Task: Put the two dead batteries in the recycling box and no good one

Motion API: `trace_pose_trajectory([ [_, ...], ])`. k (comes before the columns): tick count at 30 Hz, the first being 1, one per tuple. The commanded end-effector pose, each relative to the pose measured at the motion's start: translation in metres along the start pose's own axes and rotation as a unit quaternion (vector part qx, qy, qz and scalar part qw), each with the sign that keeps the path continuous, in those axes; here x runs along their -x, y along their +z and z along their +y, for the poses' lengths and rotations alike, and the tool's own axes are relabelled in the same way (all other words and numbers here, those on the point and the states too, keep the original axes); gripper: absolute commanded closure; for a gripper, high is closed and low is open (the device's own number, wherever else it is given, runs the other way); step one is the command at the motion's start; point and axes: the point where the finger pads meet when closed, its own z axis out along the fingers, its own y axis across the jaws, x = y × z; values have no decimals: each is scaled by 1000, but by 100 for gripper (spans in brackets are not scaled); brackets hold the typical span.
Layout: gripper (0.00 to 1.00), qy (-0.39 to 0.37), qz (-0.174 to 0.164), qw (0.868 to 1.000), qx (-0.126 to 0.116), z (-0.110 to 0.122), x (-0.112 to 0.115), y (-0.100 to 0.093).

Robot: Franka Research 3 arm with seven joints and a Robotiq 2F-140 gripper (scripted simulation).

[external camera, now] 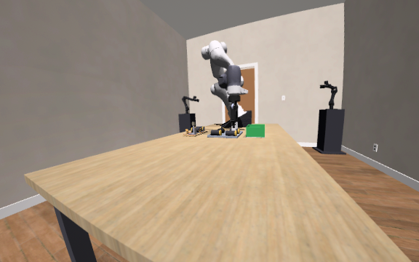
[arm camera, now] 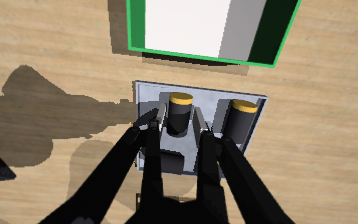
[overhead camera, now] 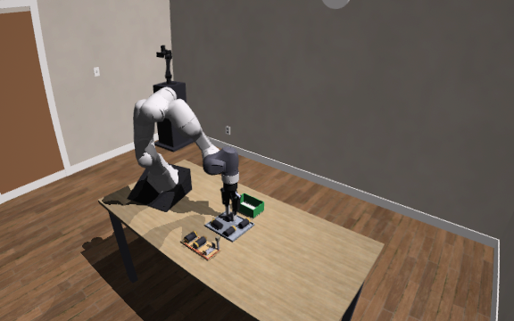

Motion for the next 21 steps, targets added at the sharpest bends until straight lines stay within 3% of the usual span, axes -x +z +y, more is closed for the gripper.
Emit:
trace_pose_trajectory([
  [1,71,-2,1,1000,1,1,-1,0],
  [14,71,-2,1,1000,1,1,-1,-9],
  [21,71,-2,1,1000,1,1,-1,-40],
])
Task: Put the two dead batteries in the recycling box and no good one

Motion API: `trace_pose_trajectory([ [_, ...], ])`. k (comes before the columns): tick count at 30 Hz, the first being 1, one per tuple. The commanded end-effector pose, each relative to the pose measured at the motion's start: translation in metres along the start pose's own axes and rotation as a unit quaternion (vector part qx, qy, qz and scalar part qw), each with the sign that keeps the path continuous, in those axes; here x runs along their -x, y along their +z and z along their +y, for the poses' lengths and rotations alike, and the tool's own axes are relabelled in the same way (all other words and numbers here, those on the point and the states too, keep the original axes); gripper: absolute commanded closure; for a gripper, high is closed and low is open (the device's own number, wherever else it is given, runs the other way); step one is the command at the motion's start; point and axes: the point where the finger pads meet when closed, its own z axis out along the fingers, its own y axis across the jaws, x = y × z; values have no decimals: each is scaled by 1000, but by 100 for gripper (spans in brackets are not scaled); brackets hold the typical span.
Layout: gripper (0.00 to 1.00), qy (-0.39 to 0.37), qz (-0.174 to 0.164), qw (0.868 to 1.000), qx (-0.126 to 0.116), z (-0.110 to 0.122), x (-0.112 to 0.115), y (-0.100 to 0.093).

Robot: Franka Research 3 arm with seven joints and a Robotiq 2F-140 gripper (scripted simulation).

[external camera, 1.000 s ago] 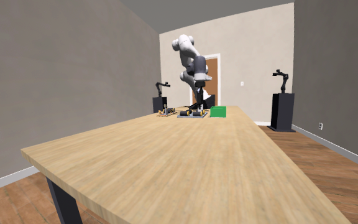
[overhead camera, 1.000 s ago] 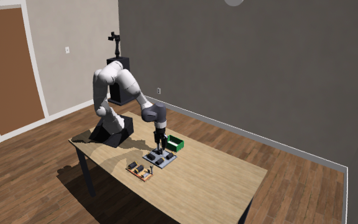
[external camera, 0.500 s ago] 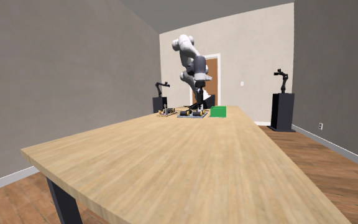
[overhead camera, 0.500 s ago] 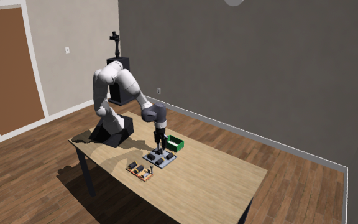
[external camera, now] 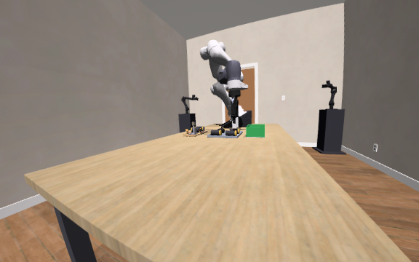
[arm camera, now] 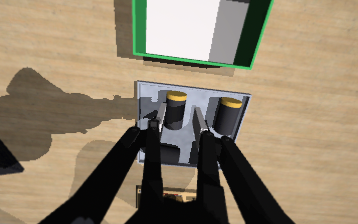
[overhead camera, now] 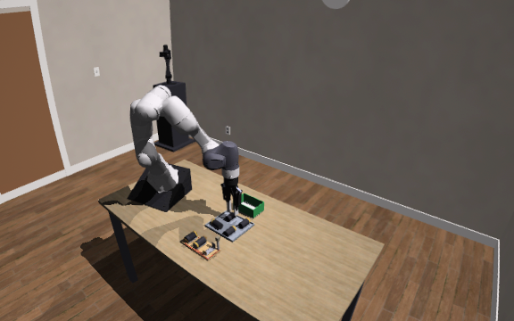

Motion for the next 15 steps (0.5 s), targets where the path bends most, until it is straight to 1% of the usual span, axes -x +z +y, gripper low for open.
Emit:
trace_pose_trajectory([
  [1,71,0,-8,1000,-6,-4,5,-14],
  [4,71,0,-8,1000,-6,-4,4,-26],
  [7,71,0,-8,1000,-6,-4,4,-32],
  [15,71,0,-8,1000,-6,-4,4,-34],
])
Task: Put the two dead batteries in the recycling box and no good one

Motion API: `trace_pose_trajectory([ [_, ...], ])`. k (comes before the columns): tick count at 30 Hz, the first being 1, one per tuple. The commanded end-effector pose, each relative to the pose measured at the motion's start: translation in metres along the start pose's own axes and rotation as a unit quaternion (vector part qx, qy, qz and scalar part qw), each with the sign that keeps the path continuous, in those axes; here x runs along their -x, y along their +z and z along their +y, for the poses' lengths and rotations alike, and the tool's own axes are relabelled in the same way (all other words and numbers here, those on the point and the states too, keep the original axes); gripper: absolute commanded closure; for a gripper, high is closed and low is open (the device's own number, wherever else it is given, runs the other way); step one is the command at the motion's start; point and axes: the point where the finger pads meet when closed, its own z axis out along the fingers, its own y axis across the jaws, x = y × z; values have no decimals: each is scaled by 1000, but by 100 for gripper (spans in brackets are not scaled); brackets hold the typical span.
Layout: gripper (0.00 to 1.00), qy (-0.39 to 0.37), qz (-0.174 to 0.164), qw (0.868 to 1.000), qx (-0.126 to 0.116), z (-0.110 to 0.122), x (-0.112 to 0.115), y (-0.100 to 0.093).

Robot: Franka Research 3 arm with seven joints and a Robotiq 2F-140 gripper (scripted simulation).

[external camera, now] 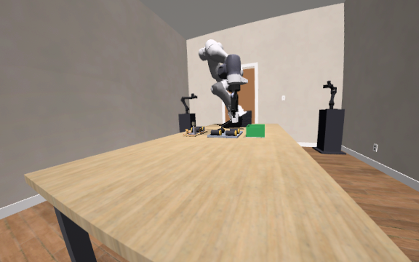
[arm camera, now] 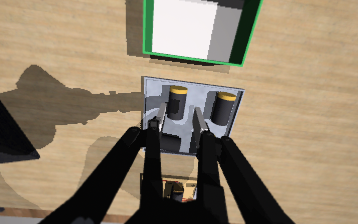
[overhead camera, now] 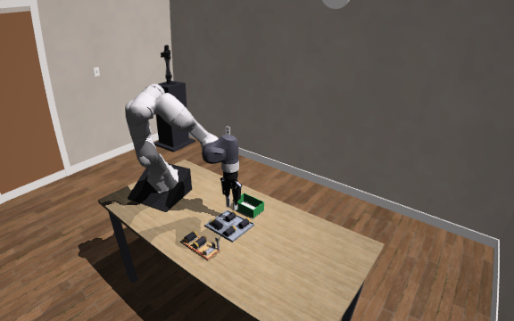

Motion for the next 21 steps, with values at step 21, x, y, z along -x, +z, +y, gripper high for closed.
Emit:
trace_pose_trajectory([
  [21,71,3,-5,1000,-3,41,4,-50],
])
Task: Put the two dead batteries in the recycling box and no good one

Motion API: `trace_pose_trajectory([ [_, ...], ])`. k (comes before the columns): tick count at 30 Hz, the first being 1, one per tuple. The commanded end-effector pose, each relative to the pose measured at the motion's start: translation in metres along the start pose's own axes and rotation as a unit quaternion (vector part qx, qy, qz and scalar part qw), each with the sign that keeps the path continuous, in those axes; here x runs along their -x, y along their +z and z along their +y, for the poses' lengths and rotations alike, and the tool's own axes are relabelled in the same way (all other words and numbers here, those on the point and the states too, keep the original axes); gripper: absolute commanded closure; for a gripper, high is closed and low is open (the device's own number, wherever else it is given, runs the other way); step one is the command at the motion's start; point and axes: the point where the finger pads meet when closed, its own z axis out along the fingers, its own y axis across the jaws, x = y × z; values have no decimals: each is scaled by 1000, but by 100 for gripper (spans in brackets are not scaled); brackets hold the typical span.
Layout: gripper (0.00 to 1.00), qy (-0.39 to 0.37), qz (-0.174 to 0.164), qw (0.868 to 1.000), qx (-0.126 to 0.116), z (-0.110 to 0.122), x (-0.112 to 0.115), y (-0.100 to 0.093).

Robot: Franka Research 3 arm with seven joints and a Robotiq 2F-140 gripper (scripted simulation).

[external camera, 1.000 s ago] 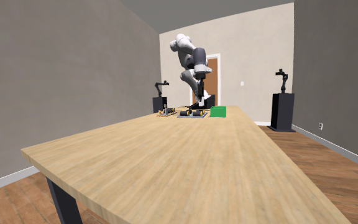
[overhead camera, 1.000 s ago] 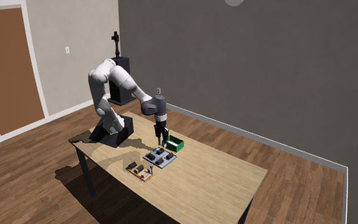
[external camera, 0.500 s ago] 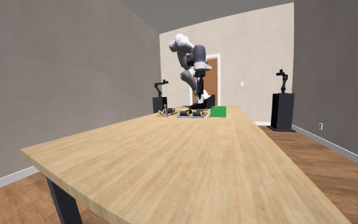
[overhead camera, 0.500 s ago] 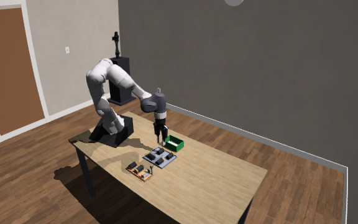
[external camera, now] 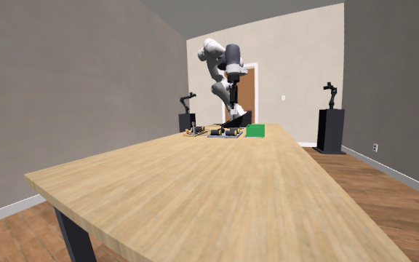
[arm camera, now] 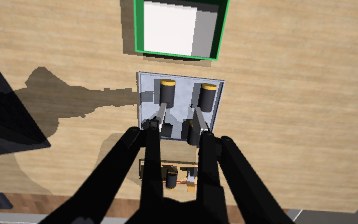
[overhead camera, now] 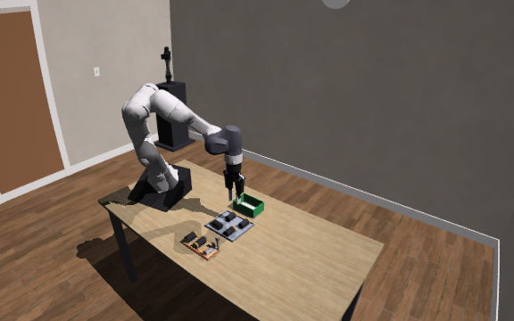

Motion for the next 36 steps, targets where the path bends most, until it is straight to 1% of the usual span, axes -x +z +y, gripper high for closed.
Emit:
trace_pose_trajectory([
  [1,71,-10,-1,1000,-6,29,3,2],
  [4,71,-10,-1,1000,-6,57,3,2],
  [6,71,-10,-1,1000,-6,66,3,2],
  [32,71,-9,-1,1000,-6,67,3,2],
  [33,71,-9,-1,1000,-6,67,3,3],
  [34,71,-9,-1,1000,-6,67,3,8],
  [36,71,-9,-1,1000,-6,67,3,31],
])
